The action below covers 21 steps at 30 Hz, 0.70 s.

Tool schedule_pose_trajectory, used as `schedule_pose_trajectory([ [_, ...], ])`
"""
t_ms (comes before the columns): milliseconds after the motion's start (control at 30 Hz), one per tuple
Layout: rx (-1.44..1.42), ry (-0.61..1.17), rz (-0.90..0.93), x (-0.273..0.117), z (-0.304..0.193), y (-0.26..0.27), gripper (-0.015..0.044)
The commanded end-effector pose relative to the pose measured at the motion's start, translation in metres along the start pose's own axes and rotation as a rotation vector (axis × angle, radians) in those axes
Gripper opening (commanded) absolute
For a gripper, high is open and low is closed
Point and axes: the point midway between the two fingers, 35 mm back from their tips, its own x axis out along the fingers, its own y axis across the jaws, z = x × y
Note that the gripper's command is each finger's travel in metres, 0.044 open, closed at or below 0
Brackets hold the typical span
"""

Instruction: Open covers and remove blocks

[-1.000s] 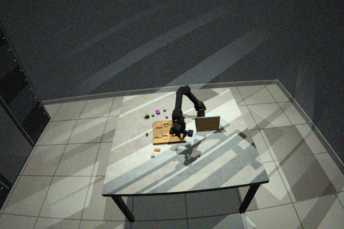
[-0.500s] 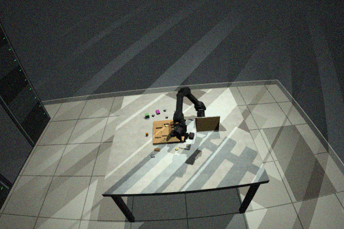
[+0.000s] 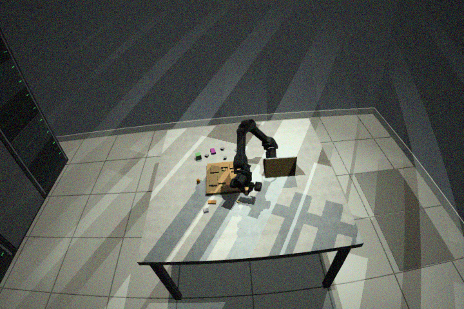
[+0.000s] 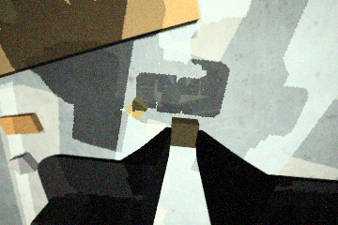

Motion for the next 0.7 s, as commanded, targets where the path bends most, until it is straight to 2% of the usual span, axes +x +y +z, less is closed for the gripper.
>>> schedule_pose_trajectory([
  [0,-0.008,-0.011,0.000,0.009,0.003,-0.001,0.0080],
  [667,-0.007,-0.012,0.000,0.042,0.004,-0.001,0.0080],
])
